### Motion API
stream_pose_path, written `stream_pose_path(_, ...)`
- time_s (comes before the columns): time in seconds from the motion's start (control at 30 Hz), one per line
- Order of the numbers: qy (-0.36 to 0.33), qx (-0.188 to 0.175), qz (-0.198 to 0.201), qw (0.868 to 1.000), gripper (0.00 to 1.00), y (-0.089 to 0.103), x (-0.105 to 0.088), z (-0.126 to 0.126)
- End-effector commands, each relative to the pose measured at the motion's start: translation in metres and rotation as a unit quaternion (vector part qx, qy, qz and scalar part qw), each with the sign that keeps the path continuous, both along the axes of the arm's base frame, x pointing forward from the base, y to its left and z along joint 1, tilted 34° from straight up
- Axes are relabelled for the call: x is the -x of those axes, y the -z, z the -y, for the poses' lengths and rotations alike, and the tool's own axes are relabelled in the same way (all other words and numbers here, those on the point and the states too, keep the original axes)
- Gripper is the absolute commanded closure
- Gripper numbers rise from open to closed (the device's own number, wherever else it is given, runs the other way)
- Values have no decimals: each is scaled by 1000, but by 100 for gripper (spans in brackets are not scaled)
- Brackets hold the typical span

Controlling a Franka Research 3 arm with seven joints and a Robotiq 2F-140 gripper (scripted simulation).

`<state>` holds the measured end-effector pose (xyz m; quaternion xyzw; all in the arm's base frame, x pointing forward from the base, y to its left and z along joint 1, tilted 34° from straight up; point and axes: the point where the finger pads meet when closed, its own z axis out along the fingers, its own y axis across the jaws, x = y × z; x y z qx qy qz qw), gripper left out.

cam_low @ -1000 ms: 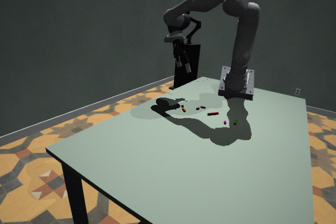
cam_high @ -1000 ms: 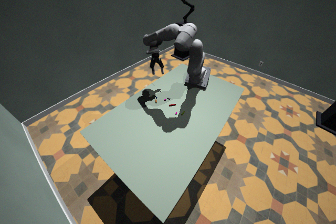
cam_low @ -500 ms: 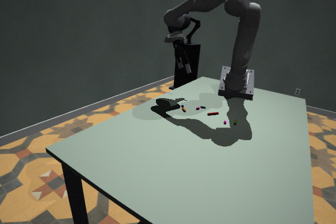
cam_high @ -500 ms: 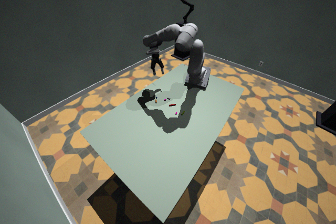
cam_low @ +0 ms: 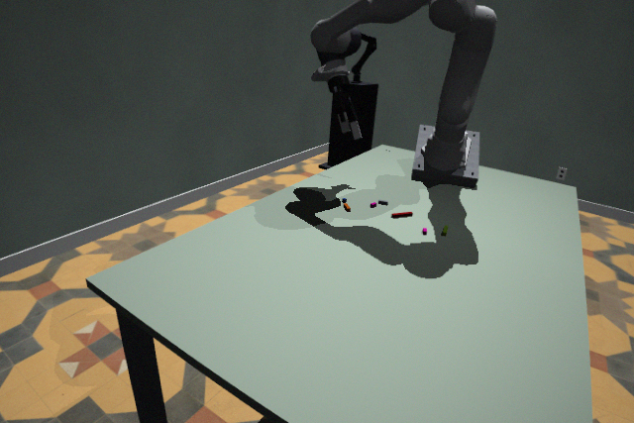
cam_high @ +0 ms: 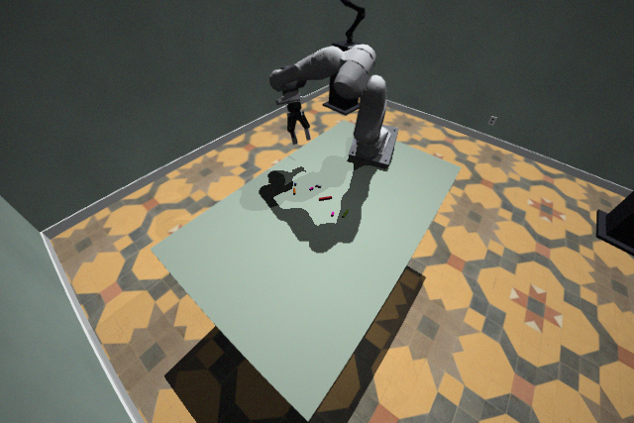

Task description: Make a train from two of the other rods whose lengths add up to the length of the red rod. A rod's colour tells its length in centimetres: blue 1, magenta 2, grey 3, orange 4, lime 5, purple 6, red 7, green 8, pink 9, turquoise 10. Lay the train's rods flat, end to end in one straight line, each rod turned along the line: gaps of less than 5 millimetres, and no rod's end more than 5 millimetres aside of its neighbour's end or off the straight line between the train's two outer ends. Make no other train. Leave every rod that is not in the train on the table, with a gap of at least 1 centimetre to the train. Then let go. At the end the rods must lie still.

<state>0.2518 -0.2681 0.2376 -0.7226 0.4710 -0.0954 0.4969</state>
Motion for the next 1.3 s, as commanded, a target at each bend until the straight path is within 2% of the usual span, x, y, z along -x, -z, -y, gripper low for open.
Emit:
stream_pose_path(0.0,-4,8,3,1000,0,2,0,1)
stream_pose_path(0.07,-4,8,3,1000,0,2,0,1)
stream_pose_path(0.1,-37,53,-4,998,0,12,5,-6)
stream_pose_path(0.7,-37,53,-4,998,0,12,5,-6)
stream_pose_path(0.73,-72,99,-8,992,0,22,10,-11)
stream_pose_path(1.27,-72,99,-8,992,0,22,10,-11)
